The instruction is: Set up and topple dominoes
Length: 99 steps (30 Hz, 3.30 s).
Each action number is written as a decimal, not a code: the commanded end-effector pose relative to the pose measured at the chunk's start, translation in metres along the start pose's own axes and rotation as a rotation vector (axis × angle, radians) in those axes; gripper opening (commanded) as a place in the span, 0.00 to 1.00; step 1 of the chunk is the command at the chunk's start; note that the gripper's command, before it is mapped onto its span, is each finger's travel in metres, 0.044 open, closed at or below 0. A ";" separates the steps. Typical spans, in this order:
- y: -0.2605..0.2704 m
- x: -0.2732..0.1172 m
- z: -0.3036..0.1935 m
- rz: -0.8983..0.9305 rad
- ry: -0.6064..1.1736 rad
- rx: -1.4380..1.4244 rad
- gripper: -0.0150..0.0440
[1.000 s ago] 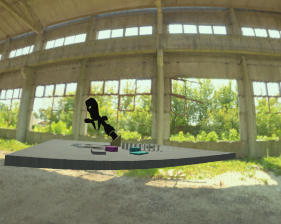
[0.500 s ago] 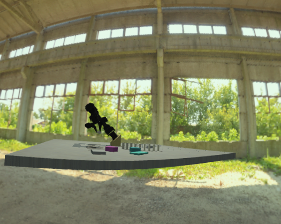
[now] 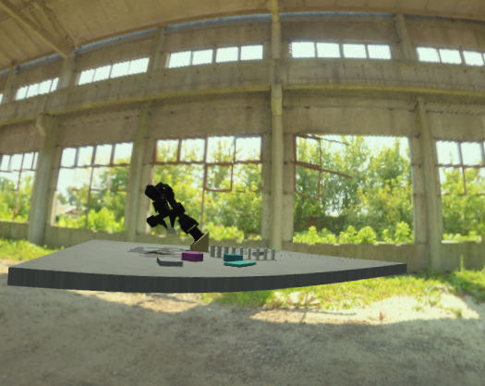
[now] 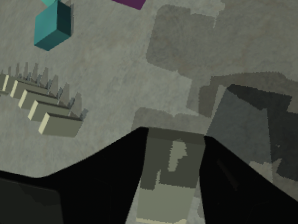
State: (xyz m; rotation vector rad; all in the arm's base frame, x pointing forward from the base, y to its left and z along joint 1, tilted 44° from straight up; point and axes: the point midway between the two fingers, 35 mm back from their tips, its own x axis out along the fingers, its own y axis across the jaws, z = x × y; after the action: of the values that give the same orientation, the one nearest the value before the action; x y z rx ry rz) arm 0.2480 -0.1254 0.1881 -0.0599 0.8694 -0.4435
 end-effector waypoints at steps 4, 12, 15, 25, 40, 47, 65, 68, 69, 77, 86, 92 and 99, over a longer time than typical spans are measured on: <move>-0.002 0.001 0.001 0.030 -0.122 -0.024 0.44; -0.006 -0.002 0.003 0.038 -0.282 -0.071 0.44; -0.008 -0.004 0.003 0.035 -0.342 -0.095 0.44; -0.012 -0.014 0.003 -0.001 -0.543 -0.197 0.44; -0.012 -0.034 -0.006 -0.125 -0.821 -0.418 0.44; -0.010 -0.042 -0.013 -0.189 -0.911 -0.517 0.44; -0.010 -0.042 -0.013 -0.189 -0.911 -0.517 0.44; -0.012 -0.039 -0.012 -0.189 -0.910 -0.518 0.44; -0.013 -0.038 -0.012 -0.189 -0.910 -0.519 0.44; -0.019 -0.028 -0.010 -0.189 -0.907 -0.521 0.44; -0.027 -0.017 -0.011 -0.189 -0.904 -0.524 0.44; -0.032 -0.009 -0.012 -0.188 -0.902 -0.526 0.44; -0.037 -0.001 -0.014 -0.188 -0.900 -0.528 0.44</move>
State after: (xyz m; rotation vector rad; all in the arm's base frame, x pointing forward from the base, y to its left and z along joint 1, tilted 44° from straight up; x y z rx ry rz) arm 0.2233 -0.1550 0.1908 -0.7709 0.0663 -0.3045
